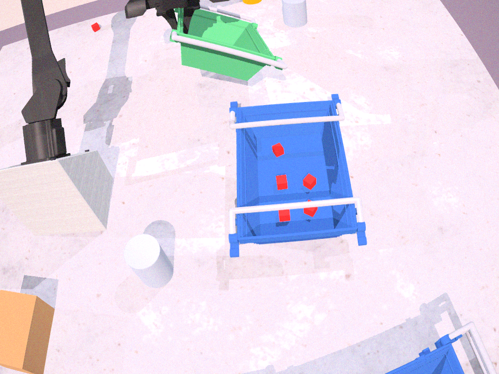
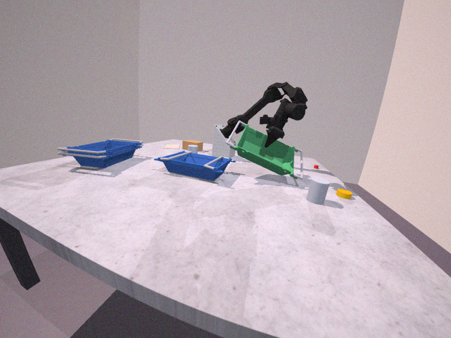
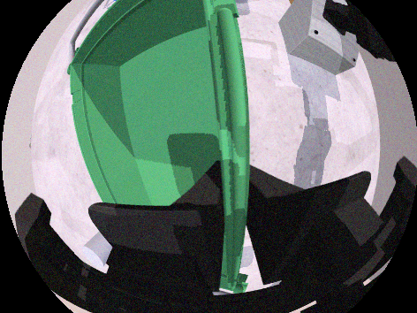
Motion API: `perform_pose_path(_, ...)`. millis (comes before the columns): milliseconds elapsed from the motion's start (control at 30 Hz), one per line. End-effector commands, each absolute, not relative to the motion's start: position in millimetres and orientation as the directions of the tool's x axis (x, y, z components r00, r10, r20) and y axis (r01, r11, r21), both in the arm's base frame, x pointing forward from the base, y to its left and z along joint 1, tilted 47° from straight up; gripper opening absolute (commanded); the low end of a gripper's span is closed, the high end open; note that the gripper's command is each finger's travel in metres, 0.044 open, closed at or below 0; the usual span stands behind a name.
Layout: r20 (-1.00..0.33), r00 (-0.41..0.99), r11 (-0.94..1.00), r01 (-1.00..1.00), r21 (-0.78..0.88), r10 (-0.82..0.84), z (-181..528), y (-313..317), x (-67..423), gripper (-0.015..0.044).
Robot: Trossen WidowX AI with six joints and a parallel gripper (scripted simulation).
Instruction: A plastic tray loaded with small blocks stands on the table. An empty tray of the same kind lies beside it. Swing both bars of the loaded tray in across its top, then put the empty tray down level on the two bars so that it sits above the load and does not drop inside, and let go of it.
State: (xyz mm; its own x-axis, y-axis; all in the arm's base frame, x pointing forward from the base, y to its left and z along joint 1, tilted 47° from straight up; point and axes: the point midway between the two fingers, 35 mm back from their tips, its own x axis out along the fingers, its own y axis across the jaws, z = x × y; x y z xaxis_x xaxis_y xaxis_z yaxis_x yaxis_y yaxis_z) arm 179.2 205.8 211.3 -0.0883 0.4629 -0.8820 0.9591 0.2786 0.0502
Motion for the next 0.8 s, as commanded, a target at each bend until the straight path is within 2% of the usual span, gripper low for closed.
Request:
perform_pose_path(0,-0.882,-0.086,0.269,0.962,0.048,0.464,207.8,199.5,194.0,0.0)
perform_pose_path(767,-0.861,-0.143,0.253,0.967,-0.017,0.488,166.8,155.9,260.2,0.0)
